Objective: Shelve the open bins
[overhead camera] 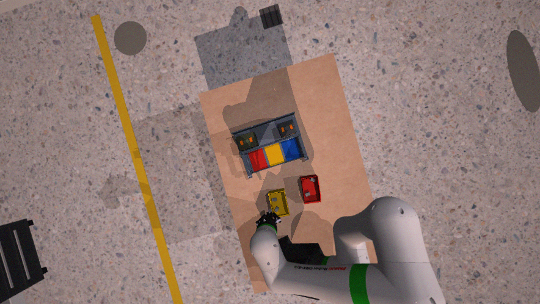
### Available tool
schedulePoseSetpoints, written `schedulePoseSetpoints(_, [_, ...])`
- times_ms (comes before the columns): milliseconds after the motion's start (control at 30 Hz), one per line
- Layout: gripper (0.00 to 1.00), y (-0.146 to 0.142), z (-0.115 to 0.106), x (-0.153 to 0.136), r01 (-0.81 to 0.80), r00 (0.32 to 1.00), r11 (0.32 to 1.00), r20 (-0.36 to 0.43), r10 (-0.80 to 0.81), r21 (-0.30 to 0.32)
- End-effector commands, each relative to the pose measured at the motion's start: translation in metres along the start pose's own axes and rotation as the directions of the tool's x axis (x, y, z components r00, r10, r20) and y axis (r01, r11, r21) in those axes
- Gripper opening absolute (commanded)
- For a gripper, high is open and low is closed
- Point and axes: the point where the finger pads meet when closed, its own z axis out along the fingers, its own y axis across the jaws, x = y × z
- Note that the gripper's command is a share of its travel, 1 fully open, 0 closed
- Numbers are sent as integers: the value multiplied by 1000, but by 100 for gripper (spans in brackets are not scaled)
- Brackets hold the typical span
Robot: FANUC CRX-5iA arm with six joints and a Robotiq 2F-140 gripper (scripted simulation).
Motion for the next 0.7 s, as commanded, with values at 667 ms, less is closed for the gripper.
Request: schedulePoseSetpoints(667, [15, 0, 0, 0, 0, 1000, 1000, 0, 0, 0])
